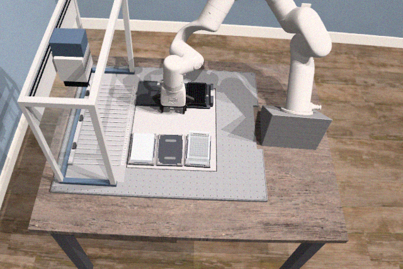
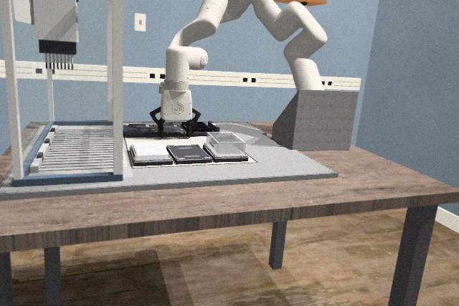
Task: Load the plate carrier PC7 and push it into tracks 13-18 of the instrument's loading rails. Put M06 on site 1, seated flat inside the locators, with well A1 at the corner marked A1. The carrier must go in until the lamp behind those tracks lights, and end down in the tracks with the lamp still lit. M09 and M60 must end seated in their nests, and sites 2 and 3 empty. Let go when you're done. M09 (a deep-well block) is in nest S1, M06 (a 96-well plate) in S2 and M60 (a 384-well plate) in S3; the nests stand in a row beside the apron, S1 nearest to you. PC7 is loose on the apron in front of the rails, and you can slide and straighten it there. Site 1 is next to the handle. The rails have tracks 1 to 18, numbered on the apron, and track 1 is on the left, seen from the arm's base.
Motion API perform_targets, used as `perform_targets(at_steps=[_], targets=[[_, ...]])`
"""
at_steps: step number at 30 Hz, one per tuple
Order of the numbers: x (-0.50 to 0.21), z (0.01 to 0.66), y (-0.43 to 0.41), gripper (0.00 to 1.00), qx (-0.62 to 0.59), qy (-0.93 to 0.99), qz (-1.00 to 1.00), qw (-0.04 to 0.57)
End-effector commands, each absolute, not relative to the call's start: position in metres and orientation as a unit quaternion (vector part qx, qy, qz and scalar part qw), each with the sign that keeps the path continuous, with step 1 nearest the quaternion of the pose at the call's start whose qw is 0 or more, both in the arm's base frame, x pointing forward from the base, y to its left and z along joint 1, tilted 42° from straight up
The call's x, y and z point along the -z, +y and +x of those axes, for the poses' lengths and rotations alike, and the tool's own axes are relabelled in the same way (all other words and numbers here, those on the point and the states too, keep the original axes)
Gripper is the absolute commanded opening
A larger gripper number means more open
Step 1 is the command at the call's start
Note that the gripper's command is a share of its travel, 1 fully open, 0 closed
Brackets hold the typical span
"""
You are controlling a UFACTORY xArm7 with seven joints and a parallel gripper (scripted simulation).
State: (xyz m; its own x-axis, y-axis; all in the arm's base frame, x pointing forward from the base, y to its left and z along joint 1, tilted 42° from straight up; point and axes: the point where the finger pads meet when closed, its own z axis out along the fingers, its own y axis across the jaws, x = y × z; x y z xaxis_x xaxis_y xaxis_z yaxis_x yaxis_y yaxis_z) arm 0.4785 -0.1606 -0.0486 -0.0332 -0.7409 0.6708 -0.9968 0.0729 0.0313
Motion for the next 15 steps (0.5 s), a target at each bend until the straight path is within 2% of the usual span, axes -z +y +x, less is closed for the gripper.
perform_targets(at_steps=[1,15], targets=[[0.0497,0.4804,-0.1566,1.0,-0.235,-0.679,0.64,0.271],[0.0496,0.4807,-0.1519,1.0,-0.235,-0.679,0.64,0.271]])
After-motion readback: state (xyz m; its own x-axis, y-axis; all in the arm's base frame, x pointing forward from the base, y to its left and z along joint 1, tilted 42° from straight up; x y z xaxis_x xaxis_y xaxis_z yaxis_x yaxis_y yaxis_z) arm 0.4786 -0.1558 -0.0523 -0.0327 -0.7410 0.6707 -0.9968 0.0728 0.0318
